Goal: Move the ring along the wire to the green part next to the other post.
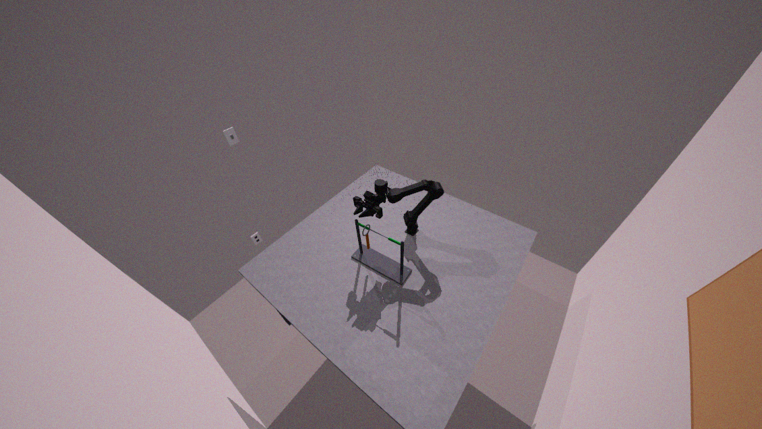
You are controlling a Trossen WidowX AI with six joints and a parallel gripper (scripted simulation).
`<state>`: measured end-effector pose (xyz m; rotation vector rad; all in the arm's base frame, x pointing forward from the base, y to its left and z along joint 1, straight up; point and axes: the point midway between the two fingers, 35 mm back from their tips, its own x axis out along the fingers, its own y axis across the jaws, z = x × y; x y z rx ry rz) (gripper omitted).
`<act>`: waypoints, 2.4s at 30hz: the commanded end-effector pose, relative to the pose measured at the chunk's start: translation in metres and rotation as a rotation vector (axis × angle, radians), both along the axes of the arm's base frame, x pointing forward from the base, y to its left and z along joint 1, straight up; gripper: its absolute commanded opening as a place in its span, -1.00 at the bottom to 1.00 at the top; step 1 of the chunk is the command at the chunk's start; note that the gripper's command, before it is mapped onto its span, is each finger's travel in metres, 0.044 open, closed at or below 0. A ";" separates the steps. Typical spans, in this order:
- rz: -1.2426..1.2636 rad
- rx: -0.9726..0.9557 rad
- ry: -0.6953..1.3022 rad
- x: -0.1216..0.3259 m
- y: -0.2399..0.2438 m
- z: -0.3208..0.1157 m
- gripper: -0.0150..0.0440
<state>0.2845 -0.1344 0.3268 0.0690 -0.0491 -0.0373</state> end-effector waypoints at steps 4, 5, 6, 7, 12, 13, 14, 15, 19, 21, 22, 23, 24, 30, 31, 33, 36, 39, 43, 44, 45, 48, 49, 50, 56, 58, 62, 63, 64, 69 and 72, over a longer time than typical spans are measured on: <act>-0.065 -0.027 0.081 -0.016 -0.027 -0.047 0.05; -0.056 -0.024 0.098 -0.019 -0.026 -0.058 0.05; -0.047 -0.019 0.115 -0.022 -0.026 -0.070 0.05; -0.037 -0.014 0.131 -0.025 -0.024 -0.082 0.05; 0.012 0.020 0.195 -0.044 -0.013 -0.137 0.05; 0.023 0.028 0.205 -0.048 -0.010 -0.147 0.05; 0.033 0.037 0.214 -0.052 -0.007 -0.157 0.05; 0.043 0.046 0.221 -0.056 -0.003 -0.167 0.05; 0.085 0.086 0.242 -0.073 0.016 -0.203 0.05; 0.105 0.109 0.245 -0.081 0.027 -0.219 0.05; 0.114 0.120 0.245 -0.085 0.032 -0.227 0.05; 0.122 0.130 0.245 -0.088 0.037 -0.233 0.05; 0.127 0.136 0.244 -0.090 0.041 -0.236 0.05; 0.128 0.097 0.254 -0.083 0.041 -0.233 0.05; 0.128 0.081 0.256 -0.080 0.041 -0.231 0.05; 0.126 0.049 0.258 -0.074 0.041 -0.226 0.05; 0.123 0.006 0.253 -0.064 0.042 -0.218 0.05; 0.119 -0.035 0.239 -0.053 0.044 -0.208 0.05; 0.112 -0.083 0.213 -0.042 0.047 -0.196 0.05; 0.112 -0.085 0.211 -0.042 0.047 -0.195 0.05; 0.112 -0.085 0.211 -0.042 0.047 -0.195 0.05; 0.112 -0.085 0.212 -0.041 0.047 -0.195 0.05; 0.112 -0.085 0.212 -0.040 0.047 -0.195 0.05; 0.112 -0.085 0.212 -0.039 0.046 -0.195 0.05; 0.112 -0.086 0.213 -0.031 0.046 -0.195 0.05; 0.112 -0.086 0.213 -0.028 0.045 -0.195 0.05; 0.112 -0.086 0.213 -0.022 0.045 -0.195 0.05; 0.112 -0.086 0.213 -0.021 0.045 -0.195 0.05; 0.112 -0.086 0.213 -0.019 0.045 -0.195 0.05; 0.112 -0.086 0.213 -0.012 0.045 -0.196 0.05; 0.112 -0.086 0.213 -0.008 0.045 -0.197 0.05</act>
